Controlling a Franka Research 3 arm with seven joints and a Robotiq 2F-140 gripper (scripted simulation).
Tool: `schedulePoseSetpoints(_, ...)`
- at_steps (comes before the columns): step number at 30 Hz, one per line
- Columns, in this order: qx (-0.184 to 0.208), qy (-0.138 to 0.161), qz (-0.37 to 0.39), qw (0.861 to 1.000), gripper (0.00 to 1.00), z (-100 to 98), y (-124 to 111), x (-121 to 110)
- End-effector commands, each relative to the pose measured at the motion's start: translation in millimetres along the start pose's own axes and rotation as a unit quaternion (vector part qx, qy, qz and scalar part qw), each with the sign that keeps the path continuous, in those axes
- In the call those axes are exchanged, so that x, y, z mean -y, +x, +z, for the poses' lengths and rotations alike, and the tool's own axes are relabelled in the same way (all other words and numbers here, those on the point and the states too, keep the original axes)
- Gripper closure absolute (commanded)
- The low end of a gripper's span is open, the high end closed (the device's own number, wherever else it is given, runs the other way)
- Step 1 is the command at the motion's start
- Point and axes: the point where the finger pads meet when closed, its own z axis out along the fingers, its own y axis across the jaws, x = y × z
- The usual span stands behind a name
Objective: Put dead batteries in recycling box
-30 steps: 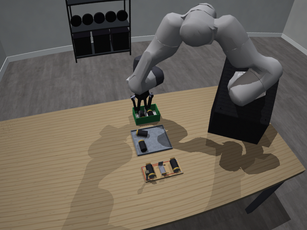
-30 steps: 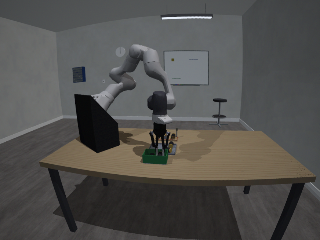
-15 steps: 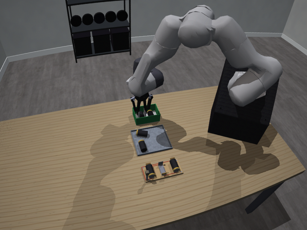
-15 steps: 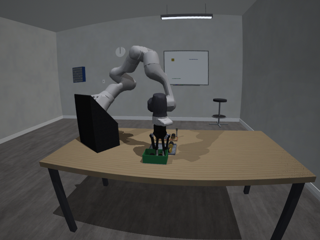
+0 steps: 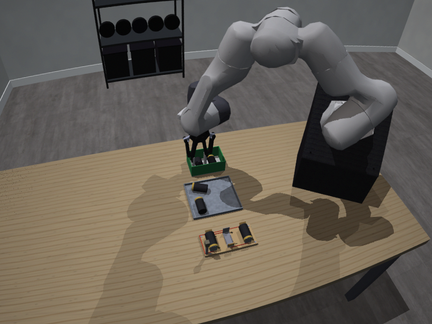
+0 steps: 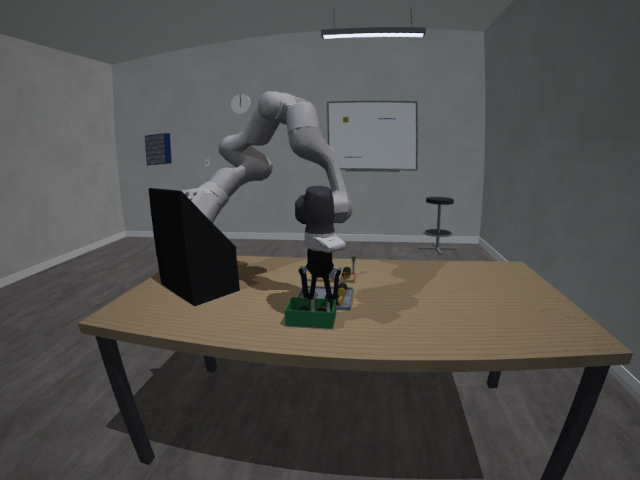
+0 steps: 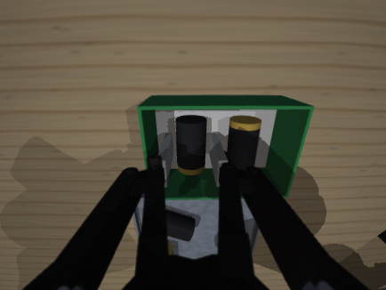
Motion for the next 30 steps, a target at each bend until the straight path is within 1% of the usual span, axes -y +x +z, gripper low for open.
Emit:
schedulePoseSetpoints(1, -0.003, 0.001, -0.002, 1.000, 0.71, -0.2, 2.8, 0.4)
schedulePoseSetpoints(11, -0.003, 0.001, -0.002, 1.000, 0.71, -0.4, 2.8, 0.4)
schedulePoseSetpoints(15, -0.003, 0.001, -0.002, 1.000, 0.71, -4.4, 2.7, 0.4)
schedulePoseSetpoints(19, -0.003, 0.001, -0.002, 1.000, 0.71, -15.4, 2.7, 0.4)
schedulePoseSetpoints(24, -0.003, 0.001, -0.002, 1.000, 0.71, -37.5, 2.6, 0.4)
schedulePoseSetpoints(26, -0.003, 0.001, -0.002, 1.000, 0.71, -37.5, 2.6, 0.4)
schedulePoseSetpoints(30, -0.003, 0.001, -0.002, 1.000, 0.71, -57.0, 2.5, 0.4)
